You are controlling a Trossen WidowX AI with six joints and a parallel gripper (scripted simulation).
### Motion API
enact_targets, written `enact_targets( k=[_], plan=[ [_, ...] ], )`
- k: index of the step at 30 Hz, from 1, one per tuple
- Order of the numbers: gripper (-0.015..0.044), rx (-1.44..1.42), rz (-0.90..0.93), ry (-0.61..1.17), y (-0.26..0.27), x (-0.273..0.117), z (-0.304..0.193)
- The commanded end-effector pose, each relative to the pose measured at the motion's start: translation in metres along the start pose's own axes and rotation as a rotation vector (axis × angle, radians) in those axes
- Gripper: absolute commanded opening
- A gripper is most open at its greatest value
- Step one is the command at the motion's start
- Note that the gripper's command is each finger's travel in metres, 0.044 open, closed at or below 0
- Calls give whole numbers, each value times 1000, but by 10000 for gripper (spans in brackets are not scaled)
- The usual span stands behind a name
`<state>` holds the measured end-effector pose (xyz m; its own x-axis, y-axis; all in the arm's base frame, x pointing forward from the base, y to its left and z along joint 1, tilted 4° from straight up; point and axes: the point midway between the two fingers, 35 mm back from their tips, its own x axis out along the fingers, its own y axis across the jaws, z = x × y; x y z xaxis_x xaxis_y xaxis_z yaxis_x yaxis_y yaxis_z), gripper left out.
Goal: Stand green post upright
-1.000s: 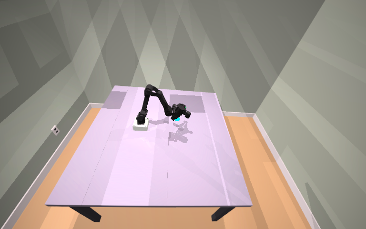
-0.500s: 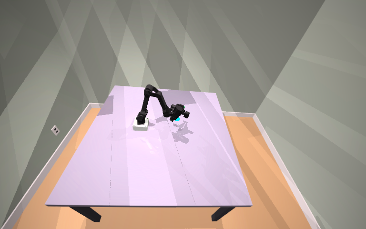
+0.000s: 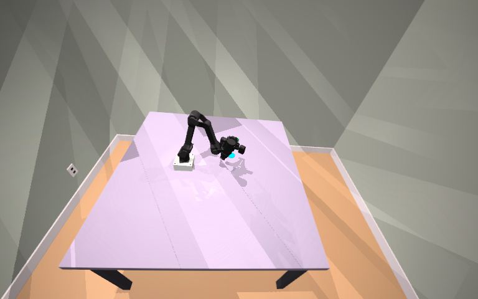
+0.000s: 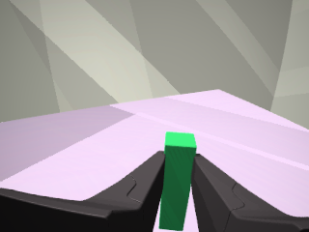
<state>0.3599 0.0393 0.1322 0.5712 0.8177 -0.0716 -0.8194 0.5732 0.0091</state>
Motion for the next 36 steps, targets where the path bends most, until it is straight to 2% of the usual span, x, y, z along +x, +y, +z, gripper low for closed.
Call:
enact_targets(
  k=[1, 36],
  plan=[
    [23, -7, 16, -13, 5, -4, 1],
    [23, -50, 69, -52, 26, -18, 1]
  ],
)
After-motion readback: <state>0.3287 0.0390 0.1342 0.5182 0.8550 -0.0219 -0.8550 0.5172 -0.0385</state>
